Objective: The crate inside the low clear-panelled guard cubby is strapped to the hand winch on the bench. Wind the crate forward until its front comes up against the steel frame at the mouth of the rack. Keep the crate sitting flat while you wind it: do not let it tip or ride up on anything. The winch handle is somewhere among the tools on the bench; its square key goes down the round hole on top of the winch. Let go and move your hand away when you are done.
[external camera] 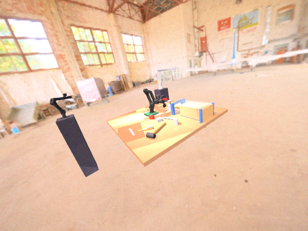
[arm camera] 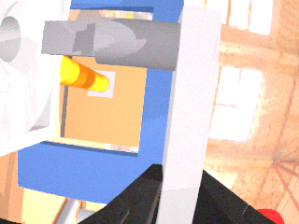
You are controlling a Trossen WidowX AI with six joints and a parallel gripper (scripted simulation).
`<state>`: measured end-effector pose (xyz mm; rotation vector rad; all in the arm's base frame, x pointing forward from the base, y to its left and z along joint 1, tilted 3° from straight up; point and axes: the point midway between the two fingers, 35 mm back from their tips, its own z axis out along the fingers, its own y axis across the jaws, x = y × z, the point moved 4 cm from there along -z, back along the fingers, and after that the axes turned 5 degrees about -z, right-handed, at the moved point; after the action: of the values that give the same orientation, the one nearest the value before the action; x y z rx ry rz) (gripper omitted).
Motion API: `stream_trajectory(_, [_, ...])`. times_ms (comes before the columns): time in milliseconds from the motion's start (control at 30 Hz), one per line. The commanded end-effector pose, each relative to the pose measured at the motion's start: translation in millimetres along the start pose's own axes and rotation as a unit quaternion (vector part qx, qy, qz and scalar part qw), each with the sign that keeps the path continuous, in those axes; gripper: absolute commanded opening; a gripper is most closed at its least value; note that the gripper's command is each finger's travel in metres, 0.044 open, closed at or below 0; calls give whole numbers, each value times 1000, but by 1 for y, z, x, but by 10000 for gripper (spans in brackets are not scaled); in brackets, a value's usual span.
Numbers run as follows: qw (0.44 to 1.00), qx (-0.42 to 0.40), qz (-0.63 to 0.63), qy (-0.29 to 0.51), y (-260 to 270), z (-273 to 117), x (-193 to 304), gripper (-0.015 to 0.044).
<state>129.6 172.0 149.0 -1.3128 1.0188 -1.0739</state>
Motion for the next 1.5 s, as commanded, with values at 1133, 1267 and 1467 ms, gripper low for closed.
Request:
stream_trajectory(1133, [1000,0,-1,0,5,0,0,0])
stream_trajectory(1267, [1000,0,-1,0,5,0,0,0])
stream_trajectory(1467, [1000,0,-1,0,5,0,0,0])
